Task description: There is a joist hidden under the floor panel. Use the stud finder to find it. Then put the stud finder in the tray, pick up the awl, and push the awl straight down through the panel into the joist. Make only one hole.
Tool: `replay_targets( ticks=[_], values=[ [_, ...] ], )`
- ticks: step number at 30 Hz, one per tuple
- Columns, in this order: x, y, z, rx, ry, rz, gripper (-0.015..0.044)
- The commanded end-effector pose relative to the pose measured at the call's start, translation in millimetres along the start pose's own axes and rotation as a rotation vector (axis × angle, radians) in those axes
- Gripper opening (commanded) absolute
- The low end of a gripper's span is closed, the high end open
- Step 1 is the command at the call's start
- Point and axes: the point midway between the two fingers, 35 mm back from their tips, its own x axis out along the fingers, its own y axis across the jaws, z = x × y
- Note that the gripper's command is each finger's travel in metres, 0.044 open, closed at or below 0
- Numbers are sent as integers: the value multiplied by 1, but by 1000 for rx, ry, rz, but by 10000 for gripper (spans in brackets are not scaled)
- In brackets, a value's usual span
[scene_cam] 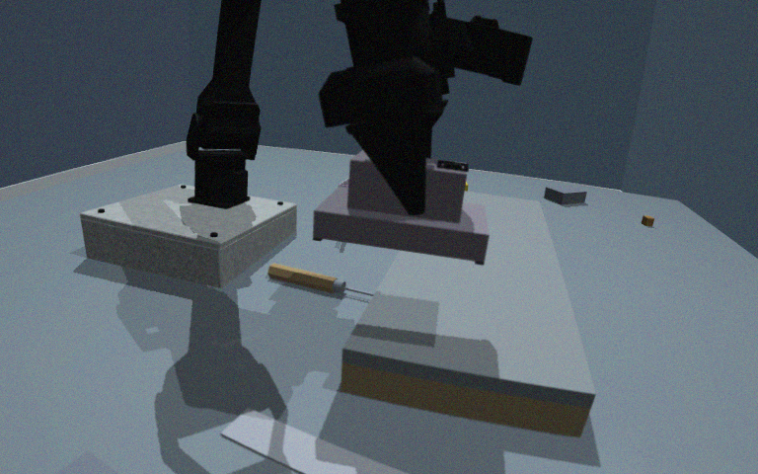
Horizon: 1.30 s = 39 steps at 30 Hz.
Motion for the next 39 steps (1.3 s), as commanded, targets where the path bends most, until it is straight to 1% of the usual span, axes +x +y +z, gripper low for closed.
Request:
replay_targets(
  ticks=[1,7,14,39],
  values=[
    [2,-1,26,31,-14,-20,0],
    [8,2,51,67,-22,-28,0],
    [12,1,51,67,-22,-28,0],
    [51,0,41,67,-23,-27,0]
  ],
)
